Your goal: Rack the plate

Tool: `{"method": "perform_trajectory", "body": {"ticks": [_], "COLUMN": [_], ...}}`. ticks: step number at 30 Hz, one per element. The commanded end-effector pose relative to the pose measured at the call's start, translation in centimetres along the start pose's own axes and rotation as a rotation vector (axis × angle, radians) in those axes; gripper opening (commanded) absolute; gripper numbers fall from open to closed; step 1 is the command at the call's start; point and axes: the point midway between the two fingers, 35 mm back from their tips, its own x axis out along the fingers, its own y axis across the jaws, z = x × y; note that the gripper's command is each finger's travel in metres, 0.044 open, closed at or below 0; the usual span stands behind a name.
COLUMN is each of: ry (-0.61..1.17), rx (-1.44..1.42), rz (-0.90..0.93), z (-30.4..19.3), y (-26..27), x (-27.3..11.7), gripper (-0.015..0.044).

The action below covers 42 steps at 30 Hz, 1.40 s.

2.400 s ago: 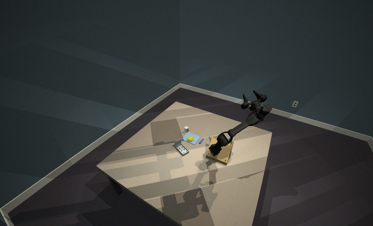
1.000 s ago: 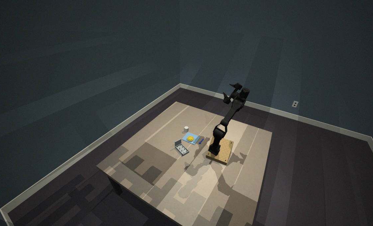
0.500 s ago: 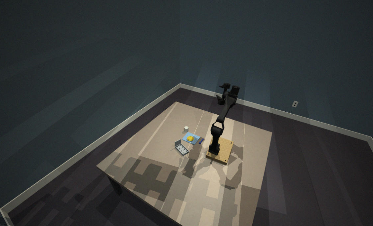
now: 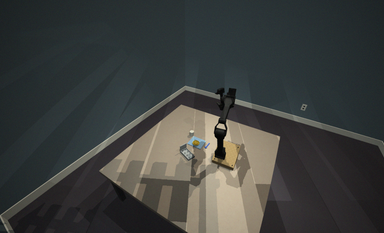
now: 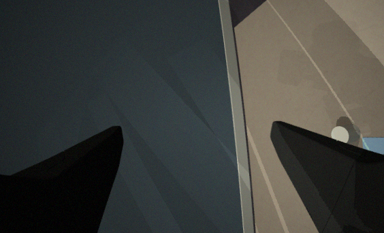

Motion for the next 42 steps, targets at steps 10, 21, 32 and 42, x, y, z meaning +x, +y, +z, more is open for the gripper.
{"method": "perform_trajectory", "body": {"ticks": [10,21,32,42], "ry": [0.093,0.217,0.387,0.582], "rx": [-0.306,-0.580,-0.856,-1.102], "rz": [-0.203,-0.355,-0.489,-0.591], "z": [-3.6,-7.1,-10.6,-13.8], "y": [-3.9,-7.4,-11.2,-14.8], "x": [5.4,8.8,11.1,12.4], "gripper": [0.0400,0.0400,0.0400,0.0400]}}
